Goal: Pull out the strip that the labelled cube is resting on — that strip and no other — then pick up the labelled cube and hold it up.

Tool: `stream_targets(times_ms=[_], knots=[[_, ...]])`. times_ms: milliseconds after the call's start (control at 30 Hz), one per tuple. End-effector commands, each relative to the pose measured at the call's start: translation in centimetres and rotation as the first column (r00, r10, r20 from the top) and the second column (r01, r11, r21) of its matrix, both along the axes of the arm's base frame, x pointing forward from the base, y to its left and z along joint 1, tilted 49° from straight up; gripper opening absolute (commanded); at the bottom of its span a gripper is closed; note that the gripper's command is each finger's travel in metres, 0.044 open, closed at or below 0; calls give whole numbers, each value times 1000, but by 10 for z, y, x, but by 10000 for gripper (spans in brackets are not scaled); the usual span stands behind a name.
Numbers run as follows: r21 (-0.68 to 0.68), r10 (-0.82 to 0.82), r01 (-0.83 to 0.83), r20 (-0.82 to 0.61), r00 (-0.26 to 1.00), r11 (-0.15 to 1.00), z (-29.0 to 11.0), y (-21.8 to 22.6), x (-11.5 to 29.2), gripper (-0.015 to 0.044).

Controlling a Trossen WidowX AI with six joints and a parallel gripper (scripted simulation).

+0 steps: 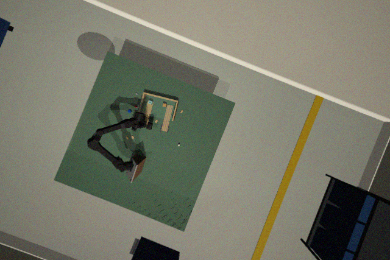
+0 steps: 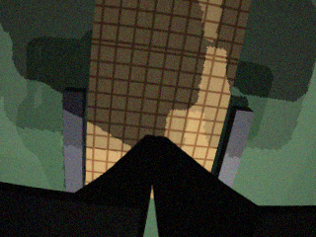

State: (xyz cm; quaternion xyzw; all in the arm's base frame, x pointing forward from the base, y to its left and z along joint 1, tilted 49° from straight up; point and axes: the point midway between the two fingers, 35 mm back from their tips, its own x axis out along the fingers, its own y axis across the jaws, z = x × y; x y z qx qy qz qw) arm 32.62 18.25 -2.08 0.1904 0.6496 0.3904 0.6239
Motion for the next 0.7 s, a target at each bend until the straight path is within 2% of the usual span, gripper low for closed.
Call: stream_targets(times_ms=[0,667], knots=[[-2,6,-7,-15,1000,1000,-4,-1,-12,0],[-2,6,-7,-17,1000,1000,-8,-9,-41,0]])
